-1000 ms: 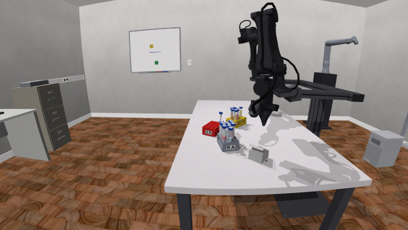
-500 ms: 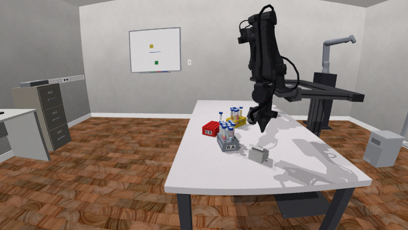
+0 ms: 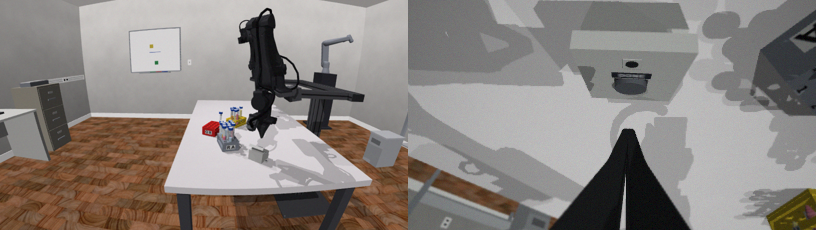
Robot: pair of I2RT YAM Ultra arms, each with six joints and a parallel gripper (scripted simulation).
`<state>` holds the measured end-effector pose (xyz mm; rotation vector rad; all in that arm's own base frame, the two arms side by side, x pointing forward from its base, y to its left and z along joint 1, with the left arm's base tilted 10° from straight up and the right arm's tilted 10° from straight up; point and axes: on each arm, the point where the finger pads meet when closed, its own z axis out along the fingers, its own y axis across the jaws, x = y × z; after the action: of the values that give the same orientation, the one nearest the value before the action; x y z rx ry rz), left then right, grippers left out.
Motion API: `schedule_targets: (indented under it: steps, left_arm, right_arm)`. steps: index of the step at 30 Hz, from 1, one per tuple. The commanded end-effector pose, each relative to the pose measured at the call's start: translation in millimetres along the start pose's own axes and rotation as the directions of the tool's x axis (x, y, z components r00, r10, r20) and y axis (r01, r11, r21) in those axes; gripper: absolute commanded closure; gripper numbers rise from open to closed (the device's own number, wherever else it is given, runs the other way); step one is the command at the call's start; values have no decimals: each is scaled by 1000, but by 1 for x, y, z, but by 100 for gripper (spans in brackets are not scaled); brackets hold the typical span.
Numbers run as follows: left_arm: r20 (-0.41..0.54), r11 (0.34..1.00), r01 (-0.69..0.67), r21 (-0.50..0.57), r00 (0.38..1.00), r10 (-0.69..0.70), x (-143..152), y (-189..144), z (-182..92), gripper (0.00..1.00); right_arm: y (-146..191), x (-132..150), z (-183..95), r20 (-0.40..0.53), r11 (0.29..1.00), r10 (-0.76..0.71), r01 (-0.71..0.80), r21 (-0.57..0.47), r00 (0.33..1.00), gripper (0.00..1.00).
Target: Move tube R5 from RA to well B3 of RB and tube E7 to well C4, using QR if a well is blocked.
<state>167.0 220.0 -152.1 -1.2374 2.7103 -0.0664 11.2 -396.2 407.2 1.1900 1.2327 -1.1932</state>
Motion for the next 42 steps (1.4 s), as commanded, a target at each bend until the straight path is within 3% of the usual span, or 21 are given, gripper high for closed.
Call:
schedule_targets:
  steps: [1,15,42]
  left_arm:
    - [40,1000,-5,-7,999,5,-16,0,8,100]
    - [40,1000,-5,-7,999,5,-16,0,32,100]
    - [40,1000,-4,-7,999,4,-14,0,46,100]
  right_arm:
    - [-8,-25,-12,50,1000,8,-9,22,999,100]
    - [-8,-25,-12,50,1000,8,-9,22,999,100]
    - [-8,-25,-12,50,1000,8,-9,22,999,100]
